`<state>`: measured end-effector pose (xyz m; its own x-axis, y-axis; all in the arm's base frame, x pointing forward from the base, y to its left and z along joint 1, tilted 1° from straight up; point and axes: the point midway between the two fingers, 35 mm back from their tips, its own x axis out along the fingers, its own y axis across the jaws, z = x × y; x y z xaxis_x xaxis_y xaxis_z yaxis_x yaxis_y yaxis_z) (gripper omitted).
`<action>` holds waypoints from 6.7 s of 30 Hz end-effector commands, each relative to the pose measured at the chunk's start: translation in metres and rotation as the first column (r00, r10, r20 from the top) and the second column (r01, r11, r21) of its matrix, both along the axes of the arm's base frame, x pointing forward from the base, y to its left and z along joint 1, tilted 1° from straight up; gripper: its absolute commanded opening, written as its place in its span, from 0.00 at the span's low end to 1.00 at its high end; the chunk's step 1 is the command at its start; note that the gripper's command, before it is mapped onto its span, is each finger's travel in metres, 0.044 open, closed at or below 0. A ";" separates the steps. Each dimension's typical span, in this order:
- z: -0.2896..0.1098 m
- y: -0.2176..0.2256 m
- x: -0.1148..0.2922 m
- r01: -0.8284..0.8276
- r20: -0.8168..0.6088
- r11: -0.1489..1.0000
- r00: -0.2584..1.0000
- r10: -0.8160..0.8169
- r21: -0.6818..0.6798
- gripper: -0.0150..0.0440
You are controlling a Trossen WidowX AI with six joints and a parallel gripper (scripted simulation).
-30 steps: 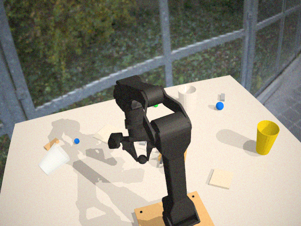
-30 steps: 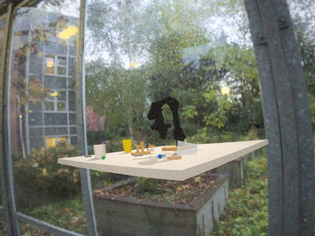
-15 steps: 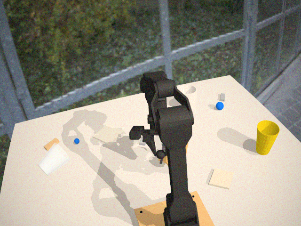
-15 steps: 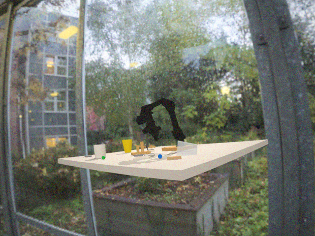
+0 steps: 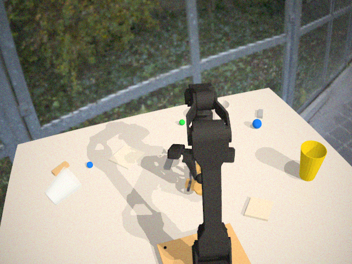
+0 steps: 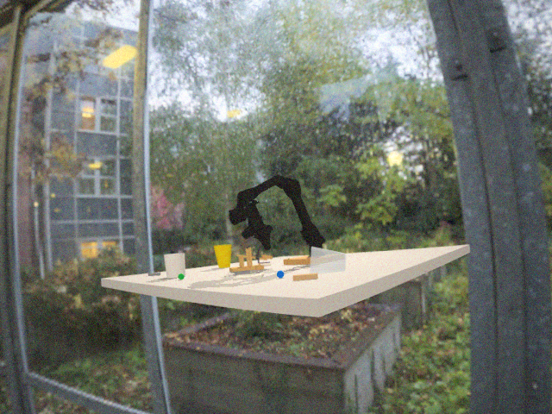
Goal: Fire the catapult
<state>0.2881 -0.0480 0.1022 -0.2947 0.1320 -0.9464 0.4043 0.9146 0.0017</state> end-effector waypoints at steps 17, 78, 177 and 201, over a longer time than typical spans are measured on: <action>-0.019 -0.002 0.003 0.002 0.003 1.000 1.000 -0.002 0.001 0.25; 0.166 -0.135 0.236 0.226 0.883 0.918 0.419 0.210 -0.325 1.00; 0.045 0.028 0.110 -0.850 -0.055 0.236 0.295 0.954 -0.471 0.25; 0.031 0.061 0.032 -0.938 -0.375 -0.346 -0.323 0.869 0.007 0.25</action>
